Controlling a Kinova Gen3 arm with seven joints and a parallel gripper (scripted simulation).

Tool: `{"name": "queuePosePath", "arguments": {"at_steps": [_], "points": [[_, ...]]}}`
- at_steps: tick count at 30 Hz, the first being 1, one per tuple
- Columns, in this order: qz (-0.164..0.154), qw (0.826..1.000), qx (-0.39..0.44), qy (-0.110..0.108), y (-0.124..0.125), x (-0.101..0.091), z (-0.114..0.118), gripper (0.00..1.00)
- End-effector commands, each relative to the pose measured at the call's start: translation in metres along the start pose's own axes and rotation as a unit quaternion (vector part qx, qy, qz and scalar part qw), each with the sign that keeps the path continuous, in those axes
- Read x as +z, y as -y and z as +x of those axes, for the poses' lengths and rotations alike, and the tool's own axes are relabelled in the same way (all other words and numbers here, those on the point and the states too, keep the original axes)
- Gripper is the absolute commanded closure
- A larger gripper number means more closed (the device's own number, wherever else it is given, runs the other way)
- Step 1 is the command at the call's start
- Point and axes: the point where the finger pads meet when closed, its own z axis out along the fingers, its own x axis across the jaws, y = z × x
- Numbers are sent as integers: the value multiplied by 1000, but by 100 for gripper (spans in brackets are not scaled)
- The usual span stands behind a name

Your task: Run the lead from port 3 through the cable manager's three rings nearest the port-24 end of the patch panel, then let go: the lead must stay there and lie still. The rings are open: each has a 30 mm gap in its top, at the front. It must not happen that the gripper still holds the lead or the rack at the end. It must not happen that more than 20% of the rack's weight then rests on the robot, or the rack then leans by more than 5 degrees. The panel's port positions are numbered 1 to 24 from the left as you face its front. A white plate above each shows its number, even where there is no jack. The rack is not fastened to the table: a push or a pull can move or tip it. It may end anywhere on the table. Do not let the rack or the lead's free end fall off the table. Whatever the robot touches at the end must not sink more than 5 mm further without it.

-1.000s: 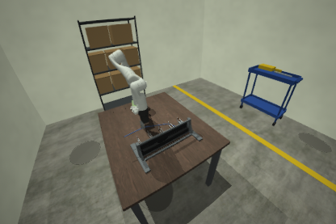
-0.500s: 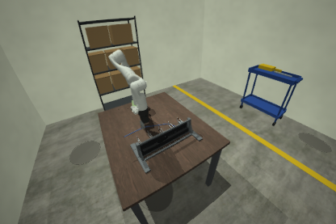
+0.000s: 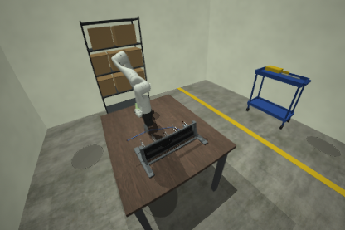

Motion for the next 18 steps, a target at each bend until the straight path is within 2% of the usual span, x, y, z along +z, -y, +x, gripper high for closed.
{"name": "queuePosePath", "arguments": {"at_steps": [1, 18], "points": [[8, 1000, 2, 3, 11, -3, -2, 100], [8, 1000, 1, 1, 11, 11, 0, 100]]}}
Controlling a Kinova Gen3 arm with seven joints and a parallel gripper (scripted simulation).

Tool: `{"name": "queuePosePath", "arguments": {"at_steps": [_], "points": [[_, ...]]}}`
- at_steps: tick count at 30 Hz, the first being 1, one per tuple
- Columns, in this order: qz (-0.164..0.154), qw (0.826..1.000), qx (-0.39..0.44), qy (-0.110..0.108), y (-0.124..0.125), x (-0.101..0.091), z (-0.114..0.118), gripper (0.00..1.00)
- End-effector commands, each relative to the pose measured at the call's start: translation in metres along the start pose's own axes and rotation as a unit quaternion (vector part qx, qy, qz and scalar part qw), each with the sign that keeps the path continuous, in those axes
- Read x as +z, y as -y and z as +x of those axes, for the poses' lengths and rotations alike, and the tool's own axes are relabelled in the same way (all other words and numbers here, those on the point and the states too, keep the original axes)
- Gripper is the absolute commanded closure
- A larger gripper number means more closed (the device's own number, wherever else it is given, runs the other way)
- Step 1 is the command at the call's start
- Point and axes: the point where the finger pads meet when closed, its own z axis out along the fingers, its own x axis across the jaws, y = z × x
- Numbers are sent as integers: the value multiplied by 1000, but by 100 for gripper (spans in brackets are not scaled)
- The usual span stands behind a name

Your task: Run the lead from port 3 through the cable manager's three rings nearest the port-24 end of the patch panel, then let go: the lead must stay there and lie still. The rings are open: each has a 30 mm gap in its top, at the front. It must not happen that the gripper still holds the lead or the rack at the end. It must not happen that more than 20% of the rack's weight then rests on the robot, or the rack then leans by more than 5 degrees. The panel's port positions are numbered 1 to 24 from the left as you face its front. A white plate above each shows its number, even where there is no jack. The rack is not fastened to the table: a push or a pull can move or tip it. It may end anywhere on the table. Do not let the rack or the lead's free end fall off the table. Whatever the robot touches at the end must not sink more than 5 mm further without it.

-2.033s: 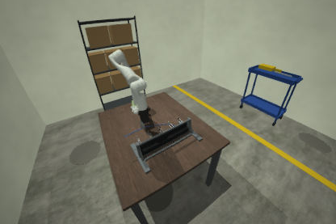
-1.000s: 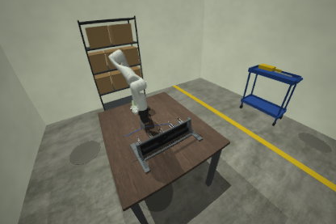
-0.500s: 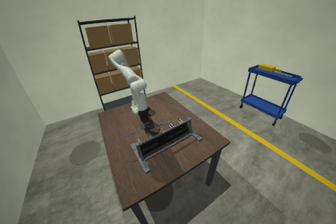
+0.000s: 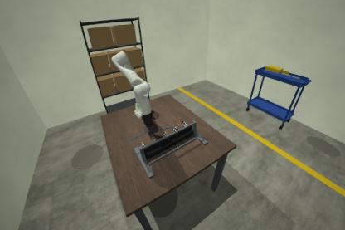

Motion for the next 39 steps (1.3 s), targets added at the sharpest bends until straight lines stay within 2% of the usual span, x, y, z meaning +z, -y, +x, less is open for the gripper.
{"name": "queuePosePath", "arguments": {"at_steps": [1, 39], "points": [[8, 1000, 1, 2, 9, 3, -1, 100], [8, 1000, 1, 2, 9, 64, -1, 100]]}}
